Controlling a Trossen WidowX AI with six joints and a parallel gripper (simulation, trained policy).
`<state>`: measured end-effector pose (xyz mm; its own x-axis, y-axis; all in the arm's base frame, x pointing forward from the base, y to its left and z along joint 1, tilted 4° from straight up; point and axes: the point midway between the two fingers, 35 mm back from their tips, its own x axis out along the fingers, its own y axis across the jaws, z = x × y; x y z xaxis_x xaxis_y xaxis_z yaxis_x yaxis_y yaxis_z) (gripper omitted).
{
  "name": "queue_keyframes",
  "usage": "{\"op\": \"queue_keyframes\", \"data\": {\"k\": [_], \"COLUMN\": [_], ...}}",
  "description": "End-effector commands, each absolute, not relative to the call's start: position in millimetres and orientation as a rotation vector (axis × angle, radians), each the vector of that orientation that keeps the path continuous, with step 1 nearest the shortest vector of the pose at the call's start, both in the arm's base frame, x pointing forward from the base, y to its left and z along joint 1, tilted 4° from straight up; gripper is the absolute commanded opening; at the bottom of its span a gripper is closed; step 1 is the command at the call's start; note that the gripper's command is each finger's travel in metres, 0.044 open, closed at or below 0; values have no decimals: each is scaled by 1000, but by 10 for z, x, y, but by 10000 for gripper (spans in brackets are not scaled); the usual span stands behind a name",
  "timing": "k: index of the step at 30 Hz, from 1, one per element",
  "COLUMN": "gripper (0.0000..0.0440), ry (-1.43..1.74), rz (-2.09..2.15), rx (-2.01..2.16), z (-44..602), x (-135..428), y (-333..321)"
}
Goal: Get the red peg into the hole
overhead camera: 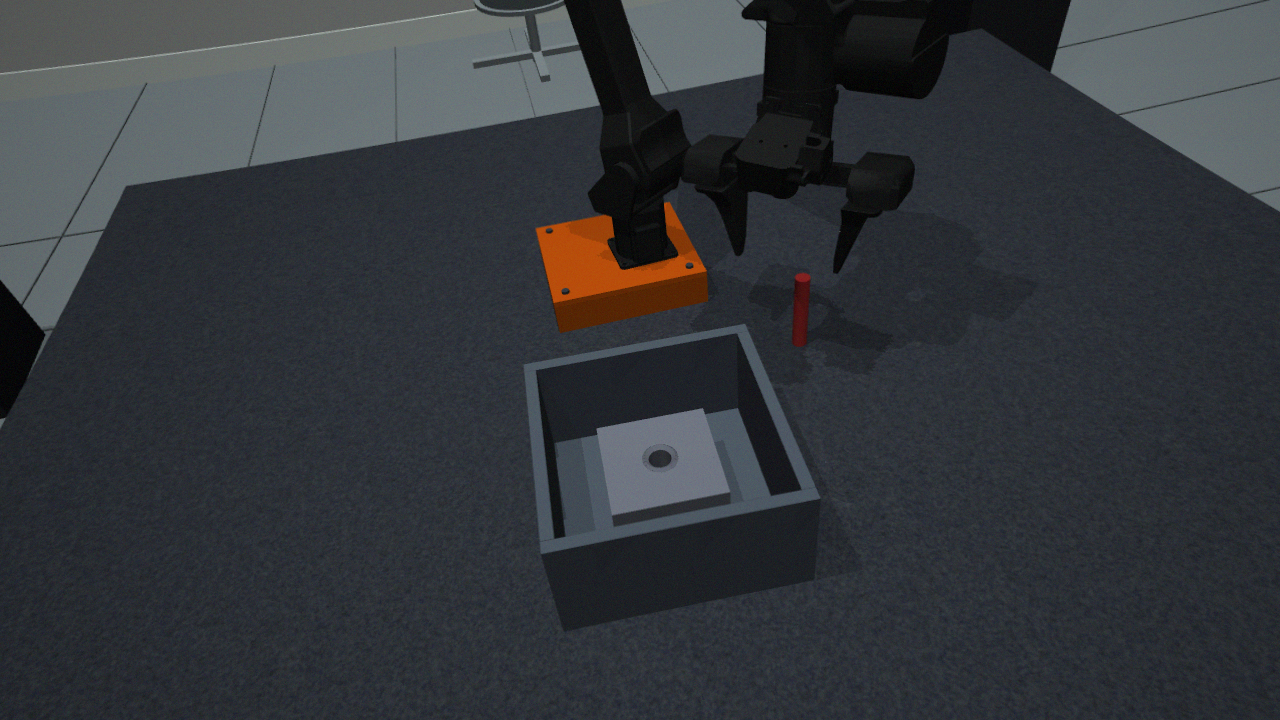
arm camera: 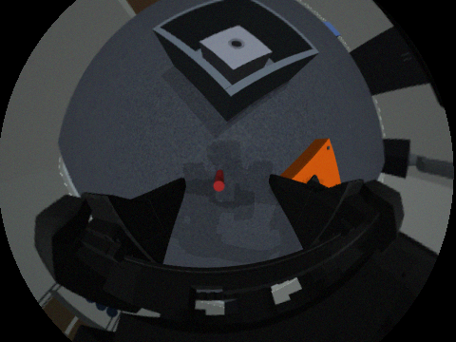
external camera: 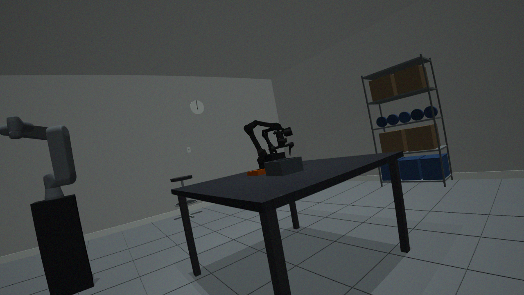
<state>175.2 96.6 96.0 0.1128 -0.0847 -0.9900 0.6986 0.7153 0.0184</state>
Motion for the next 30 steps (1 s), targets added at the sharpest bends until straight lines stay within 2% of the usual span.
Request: {"op": "queue_keyframes", "data": {"k": [1,15,17,30], "gripper": [440,440,428,95], "ry": [1367,1394,1397,1449], "rz": [-620,-616,-615,-677], "rx": [544,464,454,409], "z": [870,317,257,17], "x": [1750,1759,1758,1719], "y": [1021,1108,1105,1062]}}
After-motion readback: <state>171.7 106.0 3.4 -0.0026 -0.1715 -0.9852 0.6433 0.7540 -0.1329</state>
